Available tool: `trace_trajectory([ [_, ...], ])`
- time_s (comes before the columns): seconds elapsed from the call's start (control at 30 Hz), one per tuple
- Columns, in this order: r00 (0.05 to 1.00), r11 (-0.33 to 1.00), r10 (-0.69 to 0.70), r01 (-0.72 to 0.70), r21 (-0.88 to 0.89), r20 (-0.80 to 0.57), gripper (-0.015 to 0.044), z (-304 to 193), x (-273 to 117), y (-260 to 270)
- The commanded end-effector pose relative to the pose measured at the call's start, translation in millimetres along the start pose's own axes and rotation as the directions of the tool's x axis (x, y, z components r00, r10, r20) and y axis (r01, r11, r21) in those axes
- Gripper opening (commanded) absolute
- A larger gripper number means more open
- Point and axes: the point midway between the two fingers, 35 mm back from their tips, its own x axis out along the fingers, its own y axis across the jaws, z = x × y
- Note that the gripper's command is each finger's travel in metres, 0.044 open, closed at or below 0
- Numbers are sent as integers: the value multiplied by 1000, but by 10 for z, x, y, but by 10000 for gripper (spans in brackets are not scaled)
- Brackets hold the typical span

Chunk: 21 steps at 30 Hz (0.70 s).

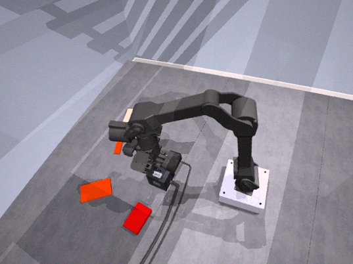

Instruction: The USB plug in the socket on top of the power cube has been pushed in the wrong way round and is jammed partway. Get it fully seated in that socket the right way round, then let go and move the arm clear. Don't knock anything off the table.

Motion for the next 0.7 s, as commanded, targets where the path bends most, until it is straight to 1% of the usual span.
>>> trace_trajectory([
  [0.0, 1000, 1000, 1, -1, 5, 6, 0, 7, 9, 4],
  [0.67, 1000, 1000, 0, 0, 13, 15, 0, 15, 33, 6],
])
